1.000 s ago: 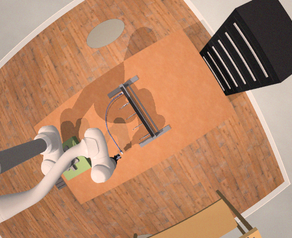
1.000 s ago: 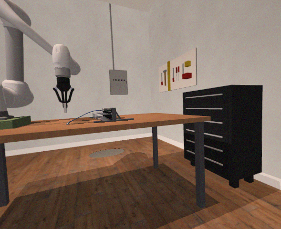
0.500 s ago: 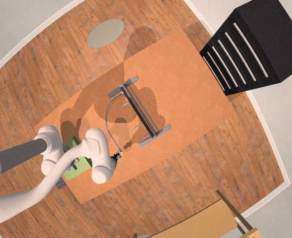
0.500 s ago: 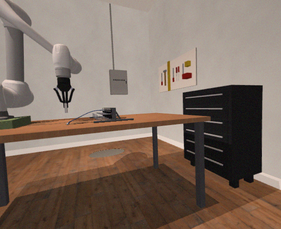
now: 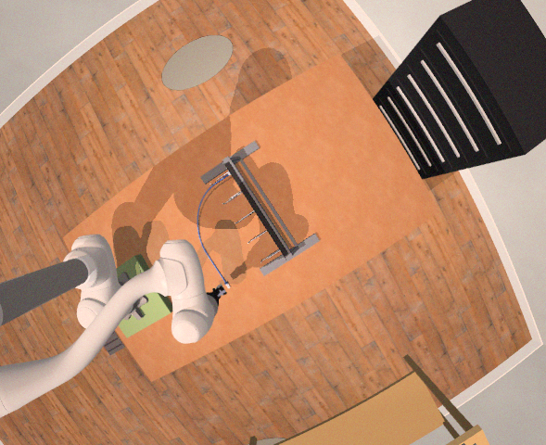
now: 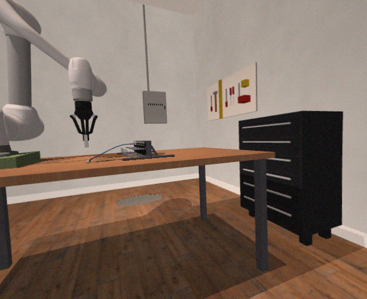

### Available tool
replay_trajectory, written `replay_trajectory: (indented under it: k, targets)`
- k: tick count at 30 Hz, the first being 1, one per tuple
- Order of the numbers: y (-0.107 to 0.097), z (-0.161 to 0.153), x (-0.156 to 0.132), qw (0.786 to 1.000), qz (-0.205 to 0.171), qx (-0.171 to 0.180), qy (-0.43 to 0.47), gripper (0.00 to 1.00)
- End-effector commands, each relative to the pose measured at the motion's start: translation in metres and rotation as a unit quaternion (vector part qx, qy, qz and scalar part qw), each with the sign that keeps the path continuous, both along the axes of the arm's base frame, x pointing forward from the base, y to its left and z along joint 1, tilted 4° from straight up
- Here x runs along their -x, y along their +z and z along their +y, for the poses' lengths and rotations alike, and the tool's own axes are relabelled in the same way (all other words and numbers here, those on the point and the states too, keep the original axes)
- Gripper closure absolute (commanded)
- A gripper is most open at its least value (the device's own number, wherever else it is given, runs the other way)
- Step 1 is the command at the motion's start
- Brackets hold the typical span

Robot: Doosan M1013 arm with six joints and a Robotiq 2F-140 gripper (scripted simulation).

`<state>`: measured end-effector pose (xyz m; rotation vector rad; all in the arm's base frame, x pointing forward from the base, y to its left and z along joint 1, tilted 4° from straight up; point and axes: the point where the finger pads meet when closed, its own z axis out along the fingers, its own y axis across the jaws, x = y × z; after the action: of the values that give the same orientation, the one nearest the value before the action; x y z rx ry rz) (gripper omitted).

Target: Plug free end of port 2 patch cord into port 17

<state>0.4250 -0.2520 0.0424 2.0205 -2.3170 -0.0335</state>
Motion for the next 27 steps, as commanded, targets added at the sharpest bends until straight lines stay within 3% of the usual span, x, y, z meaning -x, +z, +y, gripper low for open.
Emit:
replay_trajectory:
  k: [1, 19, 20, 27]
  targets:
    - [0.0007, -0.0018, -0.0029, 1.0, 0.0, -0.001, 0.002, 1.0]
    - [0.0008, -0.0075, -0.0019, 1.0, 0.0, -0.001, 0.003, 1.0]
    - [0.0008, -0.0075, -0.0019, 1.0, 0.0, -0.001, 0.003, 0.78]
    - [0.0008, -0.0075, -0.0019, 1.0, 0.0, -0.001, 0.003, 0.78]
